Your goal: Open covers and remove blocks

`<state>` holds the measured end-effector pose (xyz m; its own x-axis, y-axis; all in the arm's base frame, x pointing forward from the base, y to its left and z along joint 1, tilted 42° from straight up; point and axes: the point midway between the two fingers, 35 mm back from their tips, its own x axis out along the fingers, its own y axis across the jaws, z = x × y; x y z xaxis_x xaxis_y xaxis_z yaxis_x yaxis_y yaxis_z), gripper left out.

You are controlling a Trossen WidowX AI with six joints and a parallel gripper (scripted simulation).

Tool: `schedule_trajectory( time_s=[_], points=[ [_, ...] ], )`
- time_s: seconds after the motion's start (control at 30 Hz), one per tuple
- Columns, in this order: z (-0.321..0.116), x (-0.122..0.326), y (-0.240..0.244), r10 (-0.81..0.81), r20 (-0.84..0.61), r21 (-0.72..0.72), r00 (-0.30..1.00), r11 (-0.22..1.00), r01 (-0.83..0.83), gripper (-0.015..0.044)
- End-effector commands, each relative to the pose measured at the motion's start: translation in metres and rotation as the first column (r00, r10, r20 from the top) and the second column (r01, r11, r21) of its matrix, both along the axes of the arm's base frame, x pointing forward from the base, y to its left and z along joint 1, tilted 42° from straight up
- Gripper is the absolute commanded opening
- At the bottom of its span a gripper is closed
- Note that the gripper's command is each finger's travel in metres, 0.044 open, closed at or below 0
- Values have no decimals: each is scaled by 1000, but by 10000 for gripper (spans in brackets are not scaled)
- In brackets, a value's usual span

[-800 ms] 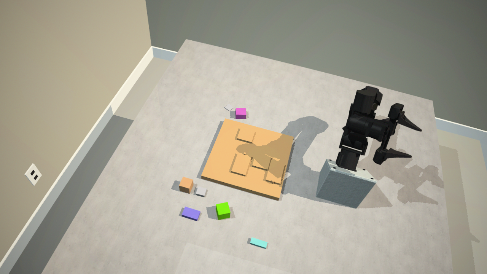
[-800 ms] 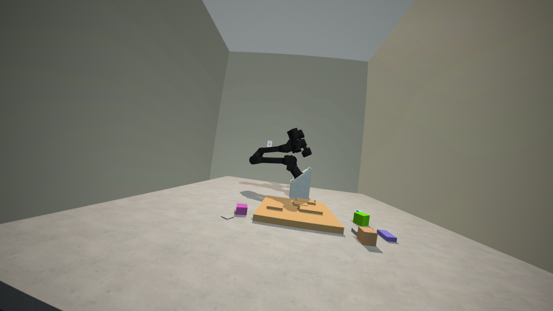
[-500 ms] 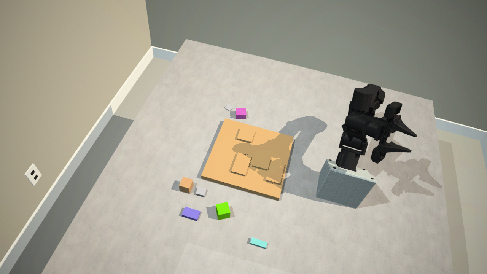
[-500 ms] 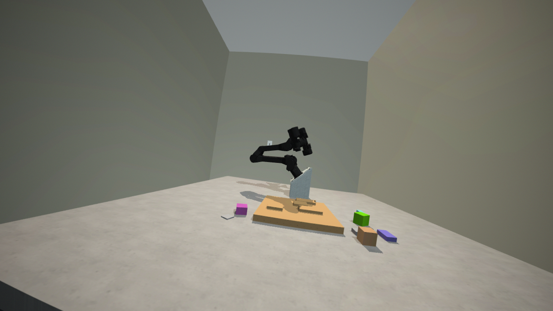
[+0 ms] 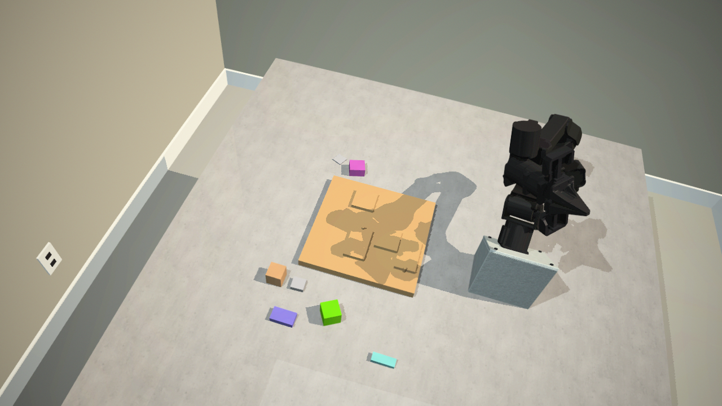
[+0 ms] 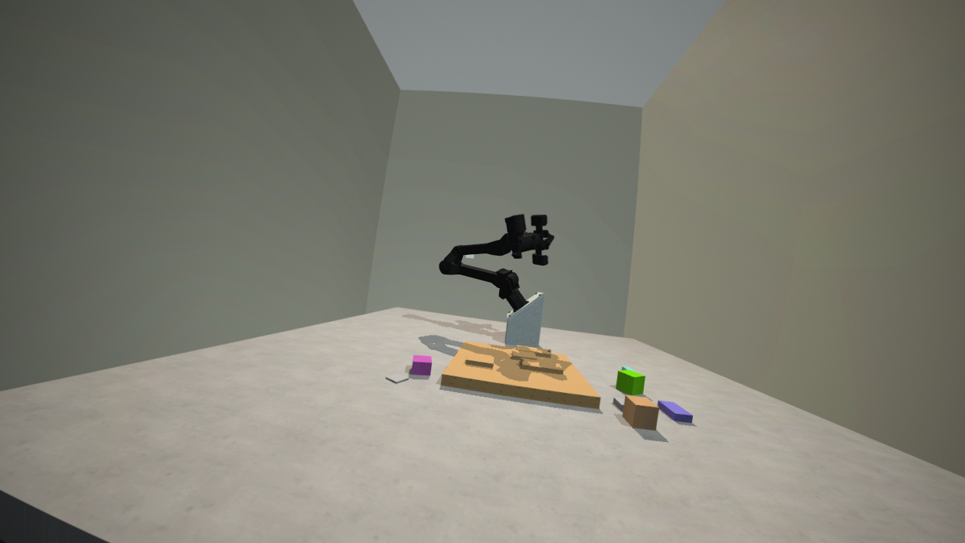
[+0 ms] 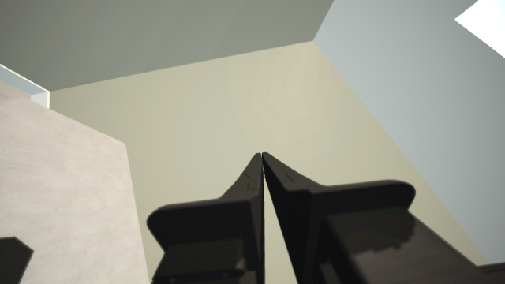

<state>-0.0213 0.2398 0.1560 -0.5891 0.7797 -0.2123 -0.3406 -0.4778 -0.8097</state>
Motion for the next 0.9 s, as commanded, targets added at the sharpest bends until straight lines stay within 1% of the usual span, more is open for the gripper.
schedule_trajectory(
  time_s=[0.0, 0.2, 0.4, 0.63, 0.87],
  points=[
    [-3, 17, 8, -96, -28, -74, 995, 993, 94, 0],
    [-9, 46, 17, -252, -60, -188, 966, 953, 237, 0],
    [-15, 76, 23, -406, -77, -298, 911, 881, 368, 0],
    [-24, 111, 24, -574, -78, -418, 815, 761, 496, 0],
    [-33, 146, 19, -722, -60, -525, 689, 610, 594, 0]
  ],
)
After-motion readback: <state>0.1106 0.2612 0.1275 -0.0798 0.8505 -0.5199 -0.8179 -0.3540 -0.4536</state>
